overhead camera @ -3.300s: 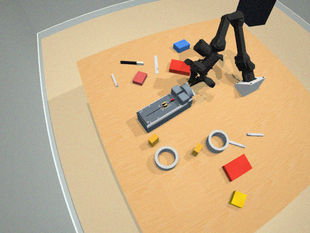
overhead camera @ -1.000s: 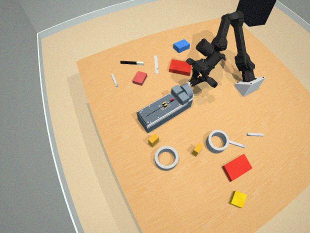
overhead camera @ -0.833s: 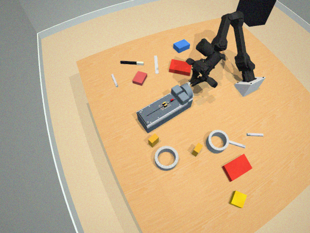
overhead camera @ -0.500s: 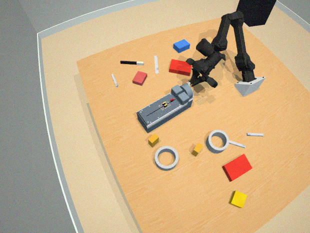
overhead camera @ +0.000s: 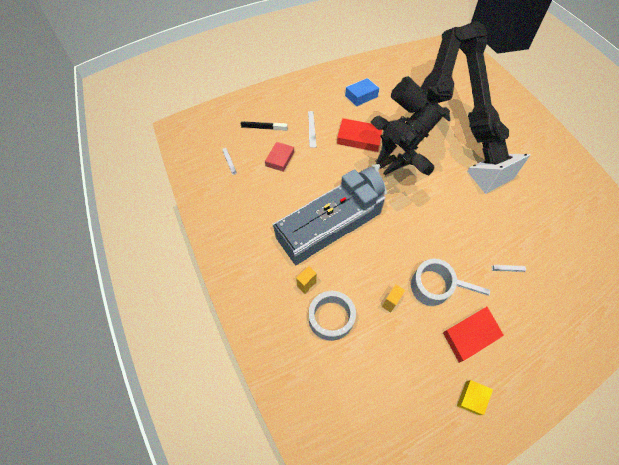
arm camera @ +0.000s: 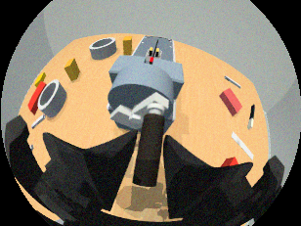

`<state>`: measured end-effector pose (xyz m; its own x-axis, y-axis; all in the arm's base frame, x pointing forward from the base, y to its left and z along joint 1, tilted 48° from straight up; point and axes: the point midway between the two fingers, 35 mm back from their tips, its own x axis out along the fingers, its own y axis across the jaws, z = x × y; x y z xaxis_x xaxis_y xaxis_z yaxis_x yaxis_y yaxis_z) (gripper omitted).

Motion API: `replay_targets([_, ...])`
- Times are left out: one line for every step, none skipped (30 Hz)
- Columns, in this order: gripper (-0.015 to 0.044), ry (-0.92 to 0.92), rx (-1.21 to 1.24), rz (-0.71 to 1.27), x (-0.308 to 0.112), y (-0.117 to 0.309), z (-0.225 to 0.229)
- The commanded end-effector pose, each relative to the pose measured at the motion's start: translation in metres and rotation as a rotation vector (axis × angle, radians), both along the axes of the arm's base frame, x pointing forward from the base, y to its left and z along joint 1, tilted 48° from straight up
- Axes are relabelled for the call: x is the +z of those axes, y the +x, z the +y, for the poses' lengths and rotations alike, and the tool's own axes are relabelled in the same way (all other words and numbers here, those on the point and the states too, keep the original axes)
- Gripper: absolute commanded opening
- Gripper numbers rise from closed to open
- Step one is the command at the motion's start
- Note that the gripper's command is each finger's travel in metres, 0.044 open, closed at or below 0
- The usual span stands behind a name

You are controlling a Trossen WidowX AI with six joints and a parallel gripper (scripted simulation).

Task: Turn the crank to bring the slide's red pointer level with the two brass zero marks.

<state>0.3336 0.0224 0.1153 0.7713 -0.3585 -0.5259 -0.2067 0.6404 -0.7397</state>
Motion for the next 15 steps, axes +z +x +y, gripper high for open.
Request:
replay_targets([0.0236,-0.001,-0.001,0.0,0.0,0.0,0.0])
replay_targets([0.0263,-0.001,-0.001,0.0,0.0,0.0,0.0])
replay_targets([0.0289,-0.001,-0.001,0.0,0.0,0.0,0.0])
replay_targets([0.0315,-0.001,-0.001,0.0,0.0,0.0,0.0])
replay_targets([0.0341,-0.001,-0.001,0.0,0.0,0.0,0.0])
replay_targets([0.0368,-0.001,-0.001,0.0,0.0,0.0,0.0])
replay_targets([0.0394,-0.001,-0.001,0.0,0.0,0.0,0.0])
replay_targets([0.042,-0.001,-0.001,0.0,0.0,0.0,0.0])
replay_targets([0.044,-0.001,-0.001,0.0,0.0,0.0,0.0])
replay_targets([0.044,-0.001,-0.001,0.001,0.0,0.0,0.0])
replay_targets([0.044,0.0,-0.001,0.001,0.002,0.0,0.002])
replay_targets([0.044,0.001,-0.001,0.002,0.004,0.0,0.005])
replay_targets([0.044,0.001,-0.001,0.002,0.007,0.0,0.008])
replay_targets([0.044,0.002,-0.001,0.003,0.01,-0.001,0.012])
replay_targets([0.044,0.002,-0.001,0.003,0.013,-0.001,0.015])
